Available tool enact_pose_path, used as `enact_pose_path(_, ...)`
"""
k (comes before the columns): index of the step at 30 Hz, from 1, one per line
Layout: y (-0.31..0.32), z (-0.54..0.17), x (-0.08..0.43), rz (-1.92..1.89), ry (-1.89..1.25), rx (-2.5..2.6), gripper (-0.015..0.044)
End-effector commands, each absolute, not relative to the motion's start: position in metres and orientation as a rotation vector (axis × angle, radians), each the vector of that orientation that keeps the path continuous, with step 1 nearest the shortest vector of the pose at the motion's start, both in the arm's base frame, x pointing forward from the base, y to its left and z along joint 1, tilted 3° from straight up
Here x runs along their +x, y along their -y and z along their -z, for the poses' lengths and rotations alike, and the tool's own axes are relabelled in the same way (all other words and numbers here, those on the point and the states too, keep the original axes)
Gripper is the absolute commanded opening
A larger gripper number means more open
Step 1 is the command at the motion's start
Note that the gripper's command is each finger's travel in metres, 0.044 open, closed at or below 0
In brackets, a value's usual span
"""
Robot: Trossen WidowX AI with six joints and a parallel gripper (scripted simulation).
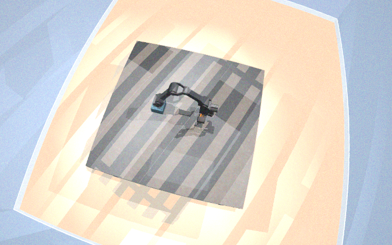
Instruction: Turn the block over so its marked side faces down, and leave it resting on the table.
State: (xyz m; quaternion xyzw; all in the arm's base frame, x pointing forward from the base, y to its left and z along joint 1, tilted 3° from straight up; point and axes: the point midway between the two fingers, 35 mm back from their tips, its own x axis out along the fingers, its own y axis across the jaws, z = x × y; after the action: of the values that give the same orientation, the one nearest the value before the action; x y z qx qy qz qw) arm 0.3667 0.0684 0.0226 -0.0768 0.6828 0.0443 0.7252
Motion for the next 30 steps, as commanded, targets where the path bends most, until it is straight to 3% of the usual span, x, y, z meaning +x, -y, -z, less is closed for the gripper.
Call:
enact_pose_path(1,-0.068,-0.011,0.365,-0.102,-1.520,-0.172,0.0440)
enact_pose_path(10,-0.068,0.001,0.365,-0.102,-1.520,-0.172,0.0440)
enact_pose_path(16,-0.068,0.001,0.365,-0.102,-1.520,-0.172,0.0282)
enact_pose_path(30,-0.068,0.001,0.365,-0.102,-1.520,-0.172,0.0189)
